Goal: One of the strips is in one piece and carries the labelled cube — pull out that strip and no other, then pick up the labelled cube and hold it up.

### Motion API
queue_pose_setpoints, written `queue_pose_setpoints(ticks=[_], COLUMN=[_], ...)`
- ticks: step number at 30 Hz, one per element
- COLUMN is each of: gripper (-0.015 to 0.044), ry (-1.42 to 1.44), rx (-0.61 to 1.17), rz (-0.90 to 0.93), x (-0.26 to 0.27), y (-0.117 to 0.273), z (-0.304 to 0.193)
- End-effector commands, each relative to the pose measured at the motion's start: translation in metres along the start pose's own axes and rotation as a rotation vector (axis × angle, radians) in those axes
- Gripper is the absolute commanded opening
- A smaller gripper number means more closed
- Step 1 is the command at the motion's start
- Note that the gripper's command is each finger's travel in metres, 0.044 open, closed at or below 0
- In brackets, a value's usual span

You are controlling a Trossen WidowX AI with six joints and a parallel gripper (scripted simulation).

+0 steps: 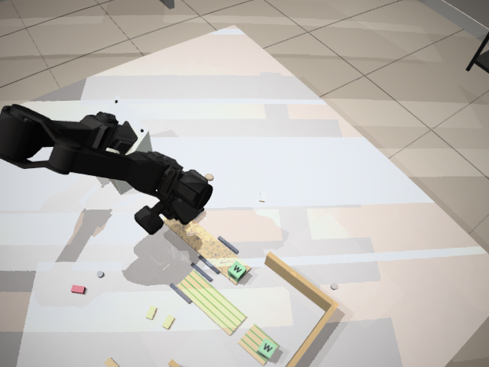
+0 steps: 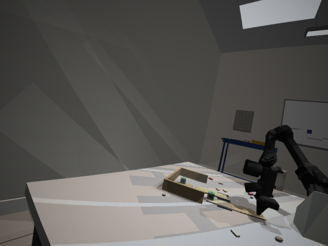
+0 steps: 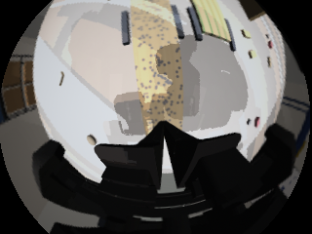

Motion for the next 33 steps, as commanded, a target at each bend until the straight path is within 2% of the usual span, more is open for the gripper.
queue_pose_setpoints(ticks=[1, 33], gripper=[0.0000, 0.0000], ry=[0.009, 0.009], rx=[0.033, 0.033], rz=[-0.002, -0.002], x=[-0.0007, -0.0014], y=[-0.0040, -0.0038], z=[-0.0147, -0.0220])
Point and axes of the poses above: the point midway between the two fingers, 35 mm back from their tips, its own y axis back along the fingers, its own x axis across the jaws, z = x × y, the point moved 5 cm from there along y, back along the fingers, and after that the axes turned 4 degrees about -y, right-handed, at the moved point
